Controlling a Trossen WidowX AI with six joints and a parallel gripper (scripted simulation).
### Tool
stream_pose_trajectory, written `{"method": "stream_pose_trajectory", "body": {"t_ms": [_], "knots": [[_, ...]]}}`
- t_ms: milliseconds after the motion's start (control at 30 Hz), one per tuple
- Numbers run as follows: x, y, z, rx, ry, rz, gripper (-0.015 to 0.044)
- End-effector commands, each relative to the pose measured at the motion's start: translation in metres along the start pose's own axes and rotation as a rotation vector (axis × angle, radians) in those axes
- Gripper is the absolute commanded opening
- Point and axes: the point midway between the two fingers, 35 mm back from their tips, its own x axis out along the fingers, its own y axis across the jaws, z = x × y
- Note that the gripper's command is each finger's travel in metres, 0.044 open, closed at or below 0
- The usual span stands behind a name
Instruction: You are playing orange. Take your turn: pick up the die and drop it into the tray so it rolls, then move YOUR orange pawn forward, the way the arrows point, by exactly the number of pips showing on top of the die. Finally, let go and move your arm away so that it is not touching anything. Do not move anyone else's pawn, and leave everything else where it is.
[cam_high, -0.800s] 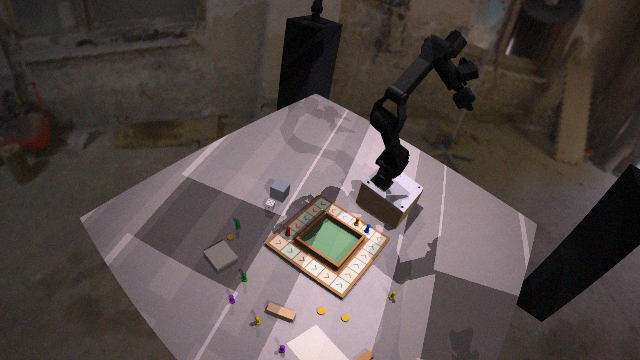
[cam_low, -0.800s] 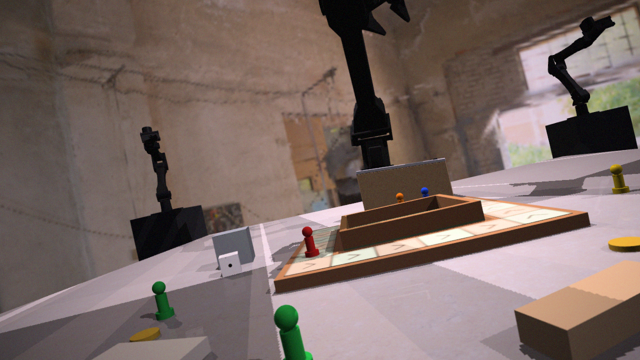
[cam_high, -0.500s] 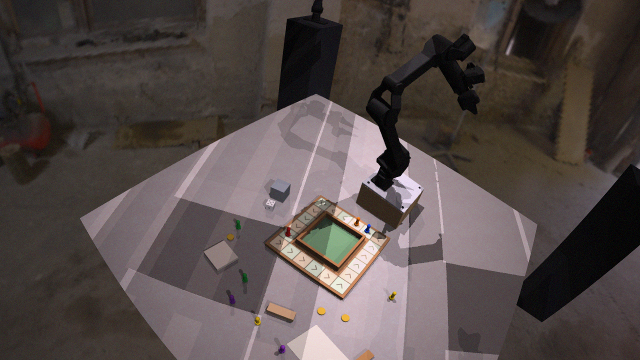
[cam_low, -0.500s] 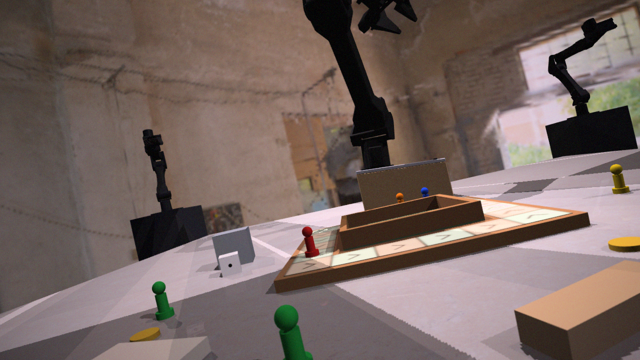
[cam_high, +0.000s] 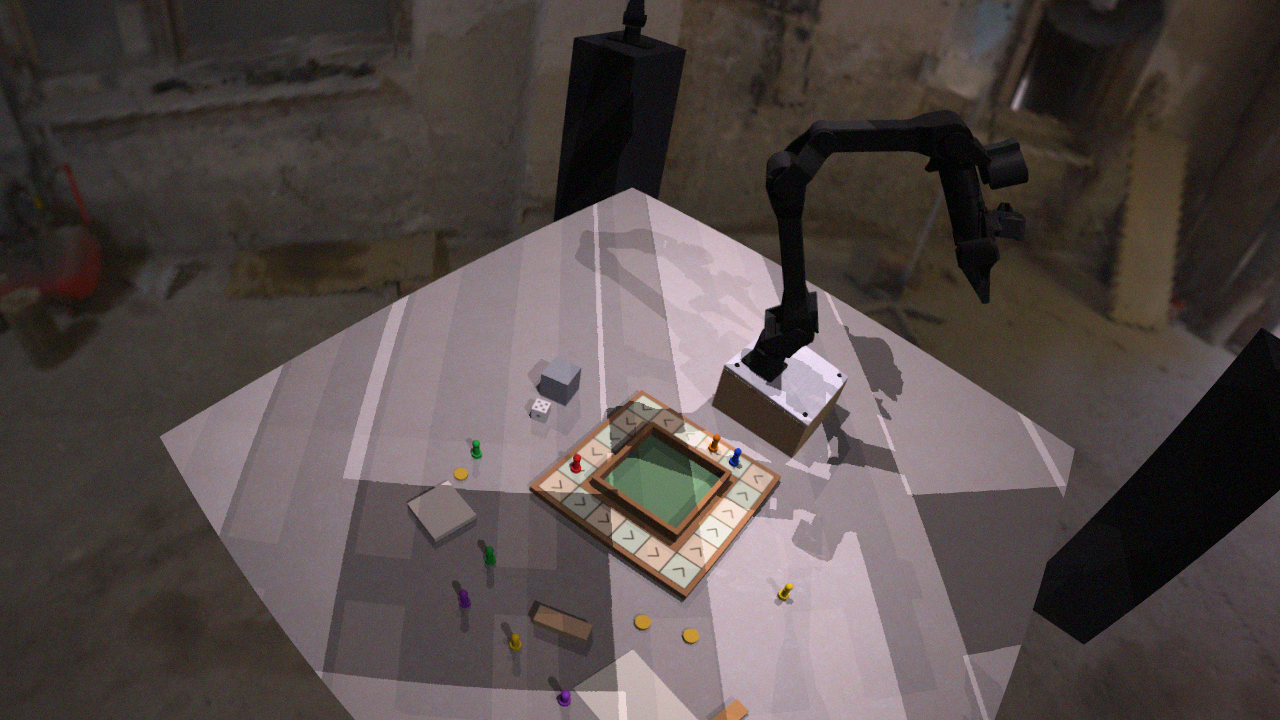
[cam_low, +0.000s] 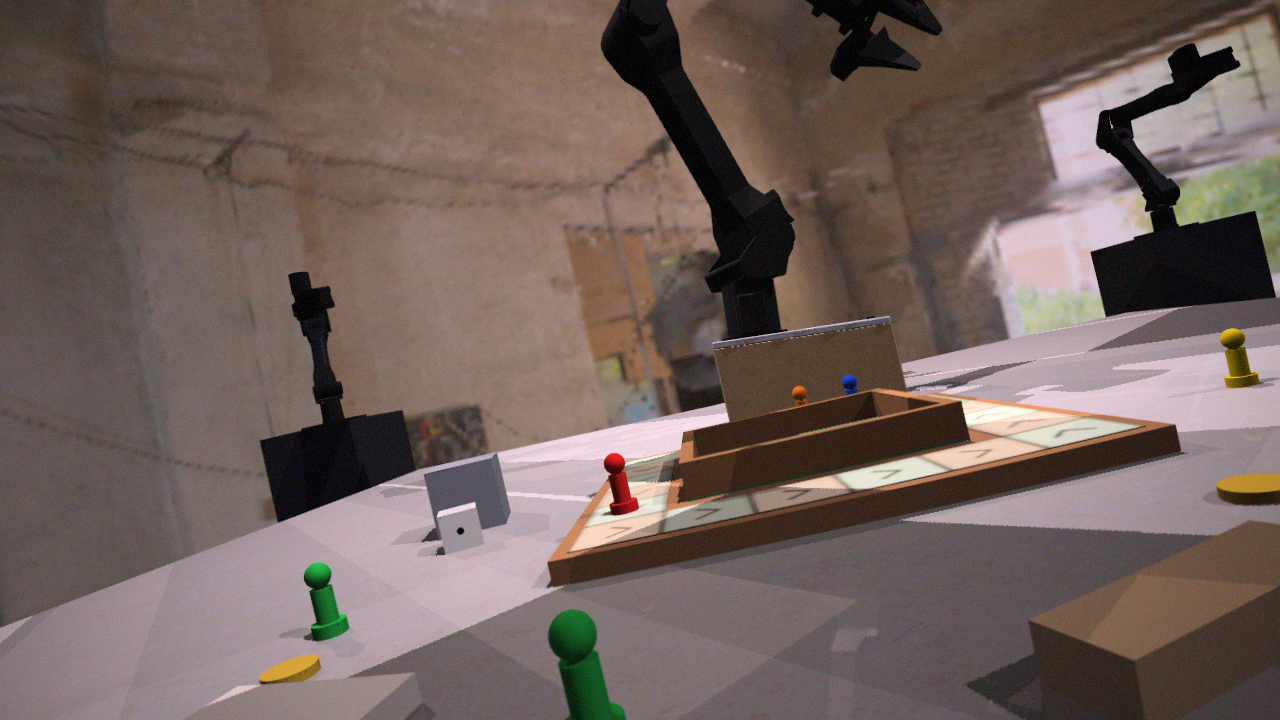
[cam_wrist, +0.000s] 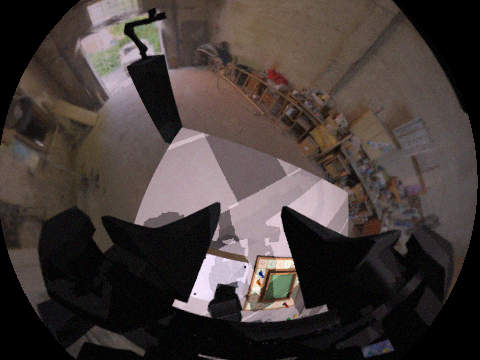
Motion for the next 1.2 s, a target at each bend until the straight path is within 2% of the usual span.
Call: {"method": "stream_pose_trajectory", "body": {"t_ms": [0, 267, 533, 867, 1167], "knots": [[0.037, -0.04, -0.004, 0.058, 0.111, -0.099, 0.0275], [0.087, -0.13, -0.035, 0.198, 0.303, -0.238, 0.0275], [0.112, -0.226, -0.106, 0.356, 0.486, -0.318, 0.0275], [0.1, -0.317, -0.229, 0.556, 0.652, -0.35, 0.0275], [0.064, -0.348, -0.361, 0.744, 0.777, -0.336, 0.0275]]}}
